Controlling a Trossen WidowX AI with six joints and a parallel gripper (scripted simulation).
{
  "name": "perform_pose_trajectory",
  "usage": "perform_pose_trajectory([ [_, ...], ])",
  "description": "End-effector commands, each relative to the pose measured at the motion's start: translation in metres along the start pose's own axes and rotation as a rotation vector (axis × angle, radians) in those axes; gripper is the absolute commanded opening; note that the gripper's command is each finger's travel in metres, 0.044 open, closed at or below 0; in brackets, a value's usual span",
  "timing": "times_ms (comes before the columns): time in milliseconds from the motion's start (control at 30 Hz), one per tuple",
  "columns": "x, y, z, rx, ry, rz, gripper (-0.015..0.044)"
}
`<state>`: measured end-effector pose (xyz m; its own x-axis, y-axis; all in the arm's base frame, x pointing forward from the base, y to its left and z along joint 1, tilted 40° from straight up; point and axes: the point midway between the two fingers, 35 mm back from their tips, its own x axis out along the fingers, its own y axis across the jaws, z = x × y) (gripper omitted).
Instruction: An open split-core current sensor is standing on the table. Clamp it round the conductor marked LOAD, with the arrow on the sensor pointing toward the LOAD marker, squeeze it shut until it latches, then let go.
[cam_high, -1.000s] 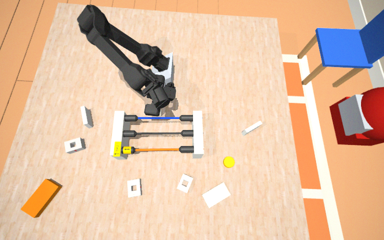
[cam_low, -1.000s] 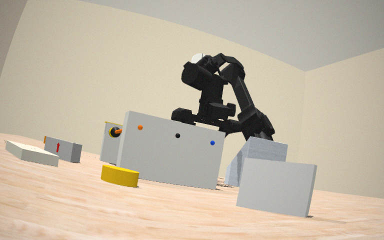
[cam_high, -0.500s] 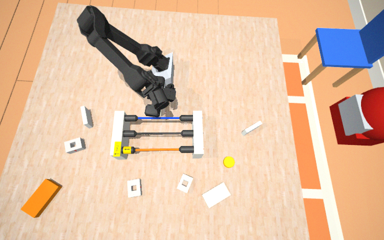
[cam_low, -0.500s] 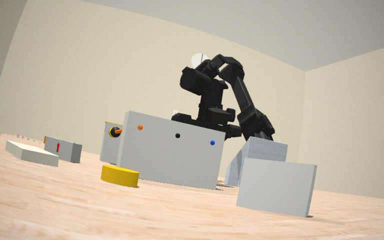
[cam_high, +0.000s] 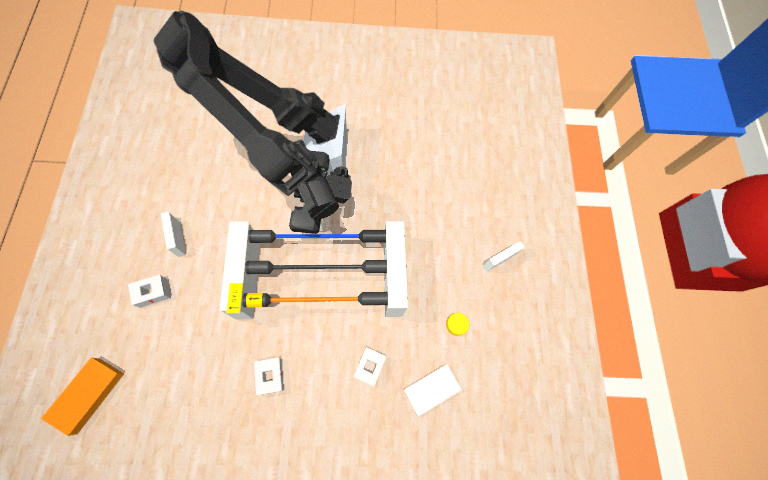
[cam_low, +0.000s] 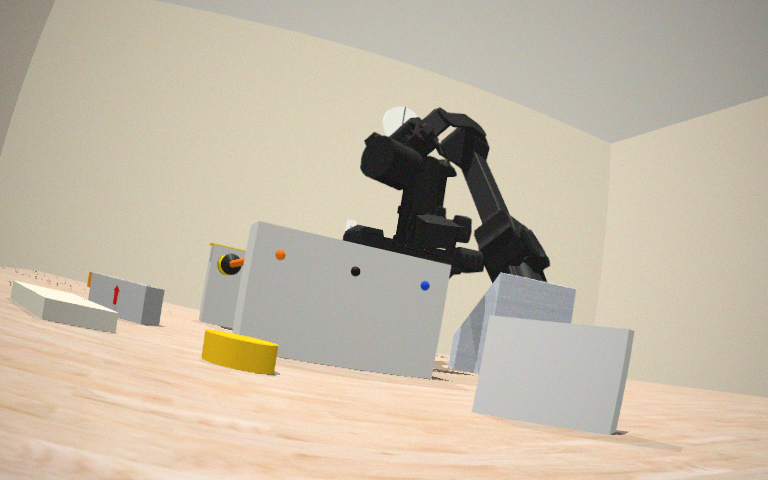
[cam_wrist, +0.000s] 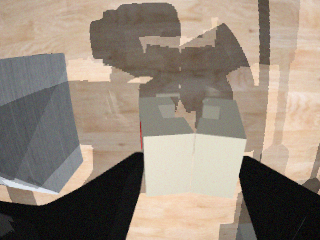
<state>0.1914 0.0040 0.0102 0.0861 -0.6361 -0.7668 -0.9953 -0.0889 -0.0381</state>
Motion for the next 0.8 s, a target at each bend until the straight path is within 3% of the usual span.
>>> perform_pose_trajectory([
  [0,-0.01,-0.003,0.002,0.005,-0.008,-0.005,0.0069],
  [100,-0.025,-0.006,0.003,0.003,-0.011,-0.005,0.0],
  [767,-0.114,-0.009,0.003,-0.001,-0.003,-0.003,0.0],
])
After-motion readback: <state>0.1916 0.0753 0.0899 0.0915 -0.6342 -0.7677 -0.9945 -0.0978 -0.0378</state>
